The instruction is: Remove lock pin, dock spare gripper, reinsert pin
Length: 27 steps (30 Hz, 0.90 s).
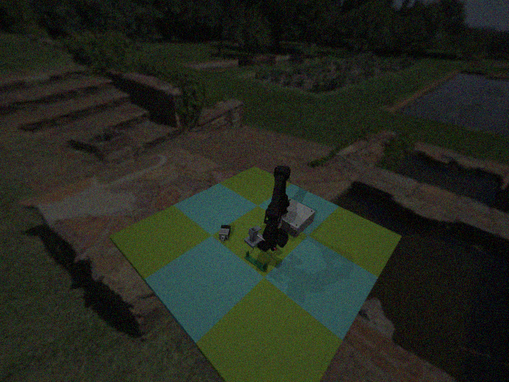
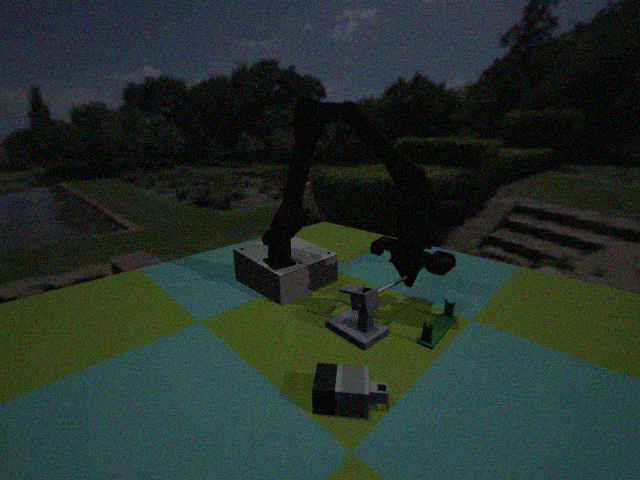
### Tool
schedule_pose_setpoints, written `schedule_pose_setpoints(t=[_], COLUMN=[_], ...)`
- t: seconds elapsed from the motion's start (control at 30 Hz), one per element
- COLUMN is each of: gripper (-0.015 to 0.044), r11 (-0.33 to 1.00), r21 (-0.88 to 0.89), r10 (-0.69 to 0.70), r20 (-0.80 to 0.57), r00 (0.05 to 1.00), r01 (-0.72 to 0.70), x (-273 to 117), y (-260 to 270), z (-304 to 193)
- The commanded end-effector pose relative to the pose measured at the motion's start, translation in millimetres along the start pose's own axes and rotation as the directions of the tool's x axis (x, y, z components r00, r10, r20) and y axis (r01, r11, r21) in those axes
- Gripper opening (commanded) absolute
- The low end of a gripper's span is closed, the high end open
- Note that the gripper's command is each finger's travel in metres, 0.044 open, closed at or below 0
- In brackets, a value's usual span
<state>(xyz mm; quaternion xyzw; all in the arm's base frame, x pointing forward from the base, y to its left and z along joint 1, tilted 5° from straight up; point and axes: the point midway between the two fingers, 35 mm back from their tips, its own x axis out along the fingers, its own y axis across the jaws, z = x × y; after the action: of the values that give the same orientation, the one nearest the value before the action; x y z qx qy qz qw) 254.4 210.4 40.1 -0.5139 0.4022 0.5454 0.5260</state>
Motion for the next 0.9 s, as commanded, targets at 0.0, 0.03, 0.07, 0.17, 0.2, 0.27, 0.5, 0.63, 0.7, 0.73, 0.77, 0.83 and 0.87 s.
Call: schedule_pose_setpoints(t=[0.0, 0.03, 0.07, 0.17, 0.2, 0.27, 0.5, 0.63, 0.7, 0.73, 0.77, 0.83, 0.87], gripper=[0.0, 0.0, 0.0, 0.0, 0.0, 0.0, 0.0, 0.0, 0.0, 0.0, 0.0, 0.0, 0.0], r11=[1.0, 1.0, 1.0, 1.0, 1.0, 1.0, 1.0, 1.0, 1.0, 1.0, 1.0, 1.0, 1.0], r21=[0.005, 0.005, 0.005, 0.005, 0.005, 0.005, 0.004, 0.001, 0.0, 0.0, 0.0, -0.001, -0.001], r10=[-0.001, -0.001, -0.001, 0.0, 0.0, 0.001, 0.002, 0.006, 0.009, 0.01, 0.011, 0.012, 0.012], r20=[-0.004, -0.004, -0.004, -0.004, -0.005, -0.005, -0.004, -0.004, -0.005, -0.005, -0.006, -0.006, -0.007], r00=[1.0, 1.0, 1.0, 1.0, 1.0, 1.0, 1.0, 1.0, 1.0, 1.0, 1.0, 1.0, 1.0], r01=[0.001, 0.001, 0.001, 0.0, 0.0, -0.001, -0.002, -0.006, -0.009, -0.01, -0.011, -0.012, -0.012], x=[-0.9, -1.1, -1.1, -1.5, -1.6, -1.9, -5.0, -12.7, -16.6, -18.3, -19.9, -23.6, -25.6], y=[-0.9, -0.9, -0.8, -0.8, -0.8, -0.9, -0.7, 0.2, 0.9, 1.2, 1.4, 1.7, 1.8], z=[3.4, 4.5, 5.2, 8.1, 8.8, 10.6, 13.8, 14.3, 14.5, 14.6, 14.7, 15.0, 15.2])
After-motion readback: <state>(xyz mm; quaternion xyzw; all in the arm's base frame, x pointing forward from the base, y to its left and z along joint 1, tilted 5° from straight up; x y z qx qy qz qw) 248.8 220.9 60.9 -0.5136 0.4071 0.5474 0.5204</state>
